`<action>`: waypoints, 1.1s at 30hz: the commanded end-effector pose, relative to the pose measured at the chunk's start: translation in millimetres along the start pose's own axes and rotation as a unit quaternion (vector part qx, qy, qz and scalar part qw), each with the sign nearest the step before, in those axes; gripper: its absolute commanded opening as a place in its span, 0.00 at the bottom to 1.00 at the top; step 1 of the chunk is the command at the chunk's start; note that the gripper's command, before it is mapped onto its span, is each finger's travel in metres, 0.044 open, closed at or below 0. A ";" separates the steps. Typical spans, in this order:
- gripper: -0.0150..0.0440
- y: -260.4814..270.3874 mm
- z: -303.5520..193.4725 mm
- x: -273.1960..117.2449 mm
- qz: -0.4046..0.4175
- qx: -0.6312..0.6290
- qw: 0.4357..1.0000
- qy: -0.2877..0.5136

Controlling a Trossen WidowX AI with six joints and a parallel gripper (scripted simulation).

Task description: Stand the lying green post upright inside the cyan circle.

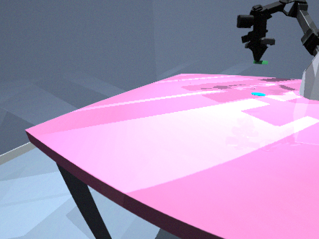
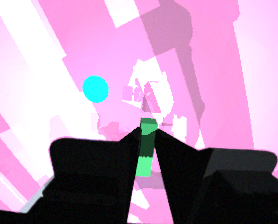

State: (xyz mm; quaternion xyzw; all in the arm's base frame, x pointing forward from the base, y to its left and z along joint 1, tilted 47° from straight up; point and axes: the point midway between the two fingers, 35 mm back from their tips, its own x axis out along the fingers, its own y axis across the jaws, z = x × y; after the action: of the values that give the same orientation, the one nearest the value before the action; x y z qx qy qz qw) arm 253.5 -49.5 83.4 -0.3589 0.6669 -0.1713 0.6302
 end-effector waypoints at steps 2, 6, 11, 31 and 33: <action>0.29 13.2 6.7 -1.9 0.003 -0.029 1.000 -0.001; 0.29 25.1 11.4 -2.8 0.003 -0.054 0.999 0.000; 0.29 40.2 16.3 -3.9 0.002 -0.085 0.996 0.001; 0.29 101.9 26.1 -6.8 -0.010 -0.206 0.979 0.008; 0.29 108.0 26.2 -6.9 -0.012 -0.217 0.976 0.009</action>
State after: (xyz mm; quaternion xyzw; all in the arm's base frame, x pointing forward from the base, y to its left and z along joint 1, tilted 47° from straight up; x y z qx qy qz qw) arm 251.4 28.6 15.9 -0.4851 0.6886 -0.0437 0.5372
